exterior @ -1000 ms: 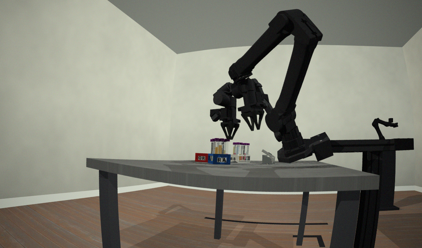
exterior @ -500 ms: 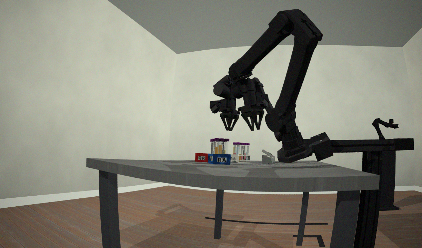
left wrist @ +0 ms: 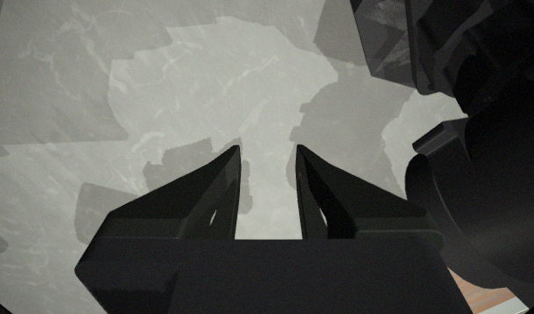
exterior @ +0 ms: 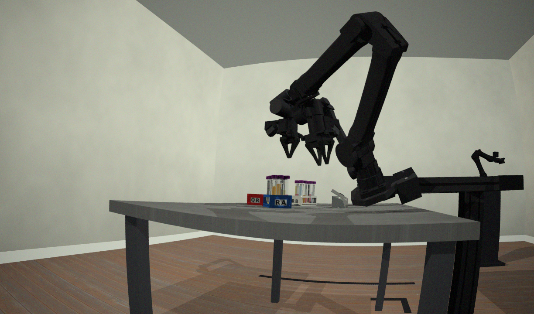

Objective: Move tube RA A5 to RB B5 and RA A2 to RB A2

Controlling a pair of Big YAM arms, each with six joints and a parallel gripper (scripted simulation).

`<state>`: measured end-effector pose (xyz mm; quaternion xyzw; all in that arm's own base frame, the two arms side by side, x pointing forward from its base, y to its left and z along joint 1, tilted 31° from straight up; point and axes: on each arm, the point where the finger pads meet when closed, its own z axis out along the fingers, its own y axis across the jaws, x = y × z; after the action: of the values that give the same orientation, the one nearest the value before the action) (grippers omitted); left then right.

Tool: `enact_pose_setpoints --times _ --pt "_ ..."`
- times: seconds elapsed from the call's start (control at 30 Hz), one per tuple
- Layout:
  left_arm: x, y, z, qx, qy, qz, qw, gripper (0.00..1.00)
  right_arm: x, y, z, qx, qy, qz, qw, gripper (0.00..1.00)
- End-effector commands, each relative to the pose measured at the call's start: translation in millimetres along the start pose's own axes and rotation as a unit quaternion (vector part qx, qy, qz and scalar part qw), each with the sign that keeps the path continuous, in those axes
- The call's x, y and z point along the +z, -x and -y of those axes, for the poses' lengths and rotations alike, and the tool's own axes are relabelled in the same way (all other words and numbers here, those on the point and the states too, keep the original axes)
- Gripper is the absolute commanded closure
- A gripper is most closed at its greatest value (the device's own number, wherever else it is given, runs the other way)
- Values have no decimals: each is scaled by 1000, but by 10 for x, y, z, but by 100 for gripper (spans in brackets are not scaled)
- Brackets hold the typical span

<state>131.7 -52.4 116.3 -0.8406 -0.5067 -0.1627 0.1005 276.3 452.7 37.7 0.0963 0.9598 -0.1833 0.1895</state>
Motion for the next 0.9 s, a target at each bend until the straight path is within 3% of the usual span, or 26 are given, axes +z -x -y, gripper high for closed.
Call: enact_pose_setpoints --times 0.0,0.1,0.5,0.53,0.6,0.87 --pt "-95 -7 -79 -5 12 4 1000 70 -15 189 66 -33 9 0 999 100" --pt "-95 -7 -79 -5 12 4 1000 70 -2 247 138 -69 9 0 998 100" --pt "-95 -7 -79 -5 12 4 1000 70 38 435 400 -69 8 1 998 100" --pt "-95 -7 -79 -5 12 4 1000 70 206 369 395 -78 -8 -4 997 100" --pt "-95 -7 -79 -5 12 4 1000 70 50 489 481 -69 8 1 998 100" --pt "-95 -7 -79 -5 12 4 1000 70 82 631 703 -69 7 2 998 100"
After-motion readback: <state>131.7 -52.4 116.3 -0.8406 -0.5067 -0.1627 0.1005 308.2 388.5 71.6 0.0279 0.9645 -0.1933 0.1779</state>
